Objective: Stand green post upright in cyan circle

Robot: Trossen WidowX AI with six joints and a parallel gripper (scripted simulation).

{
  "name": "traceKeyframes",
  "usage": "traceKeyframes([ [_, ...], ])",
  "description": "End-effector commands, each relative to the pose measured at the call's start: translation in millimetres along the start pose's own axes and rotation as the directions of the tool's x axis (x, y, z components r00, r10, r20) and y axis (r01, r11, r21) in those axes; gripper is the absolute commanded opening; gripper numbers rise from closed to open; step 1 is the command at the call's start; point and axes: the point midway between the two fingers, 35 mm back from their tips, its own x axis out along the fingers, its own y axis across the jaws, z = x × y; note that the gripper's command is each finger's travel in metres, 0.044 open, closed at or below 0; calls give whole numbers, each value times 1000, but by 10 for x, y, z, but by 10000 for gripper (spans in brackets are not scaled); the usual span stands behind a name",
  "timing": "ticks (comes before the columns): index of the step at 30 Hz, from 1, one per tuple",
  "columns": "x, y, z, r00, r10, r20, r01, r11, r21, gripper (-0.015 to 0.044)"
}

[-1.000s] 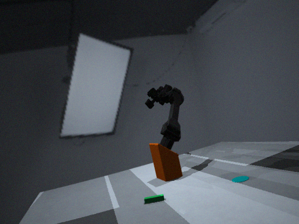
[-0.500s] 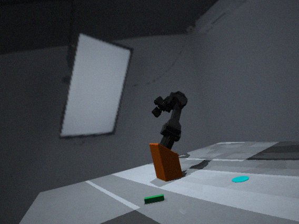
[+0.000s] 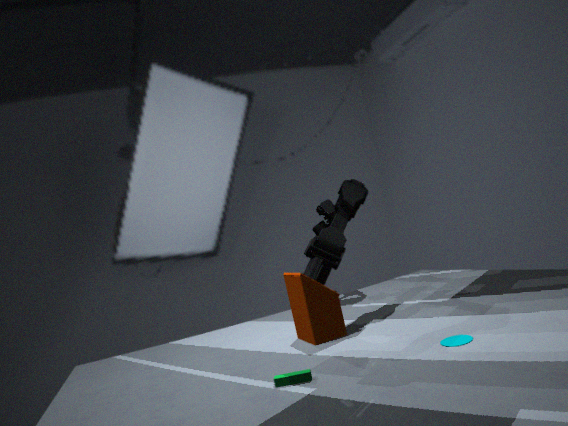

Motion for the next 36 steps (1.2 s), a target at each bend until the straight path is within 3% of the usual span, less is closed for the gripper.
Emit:
traceKeyframes([
  [1, -127, -141, -270, 998, -13, -57, 15, 999, 30, 233],
  [18, -744, -561, -1417, 956, -47, -289, 99, 981, 167, 233],
  [36, -1644, -948, -2359, 861, -87, -501, 261, 921, 289, 233],
])
